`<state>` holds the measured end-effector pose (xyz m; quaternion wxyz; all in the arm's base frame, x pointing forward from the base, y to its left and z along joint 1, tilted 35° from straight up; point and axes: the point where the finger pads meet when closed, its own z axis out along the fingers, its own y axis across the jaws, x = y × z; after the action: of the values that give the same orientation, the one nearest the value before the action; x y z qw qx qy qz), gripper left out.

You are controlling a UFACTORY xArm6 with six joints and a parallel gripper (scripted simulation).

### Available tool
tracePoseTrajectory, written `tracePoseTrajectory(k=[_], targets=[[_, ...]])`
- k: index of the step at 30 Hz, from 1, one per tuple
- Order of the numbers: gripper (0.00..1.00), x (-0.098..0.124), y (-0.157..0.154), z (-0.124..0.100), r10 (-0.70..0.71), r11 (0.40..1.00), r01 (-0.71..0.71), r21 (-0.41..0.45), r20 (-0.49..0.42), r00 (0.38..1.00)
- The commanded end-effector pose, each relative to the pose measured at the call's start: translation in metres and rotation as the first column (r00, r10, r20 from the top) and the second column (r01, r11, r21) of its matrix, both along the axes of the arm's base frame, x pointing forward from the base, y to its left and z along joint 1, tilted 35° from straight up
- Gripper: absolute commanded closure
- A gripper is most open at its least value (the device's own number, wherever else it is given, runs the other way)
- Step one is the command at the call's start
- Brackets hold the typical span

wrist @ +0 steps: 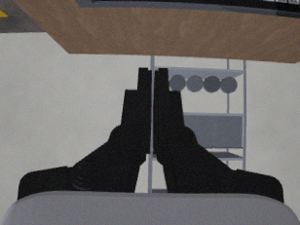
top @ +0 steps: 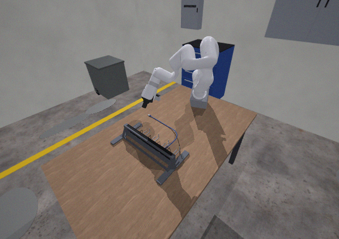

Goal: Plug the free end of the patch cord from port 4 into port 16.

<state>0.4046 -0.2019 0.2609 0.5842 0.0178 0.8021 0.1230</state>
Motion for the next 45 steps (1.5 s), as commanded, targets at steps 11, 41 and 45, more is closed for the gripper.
tracePoseTrajectory(k=[11,41,45], targets=[[1.00,0.070,0.012,-0.020,0.000,1.000,0.000,-0.001,0.002,1.000],[1.00,0.128,0.023,-0.038,0.000,1.000,0.000,-0.001,0.001,1.000],[1.00,0.128,0.023,-0.038,0.000,1.000,0.000,-0.001,0.001,1.000]])
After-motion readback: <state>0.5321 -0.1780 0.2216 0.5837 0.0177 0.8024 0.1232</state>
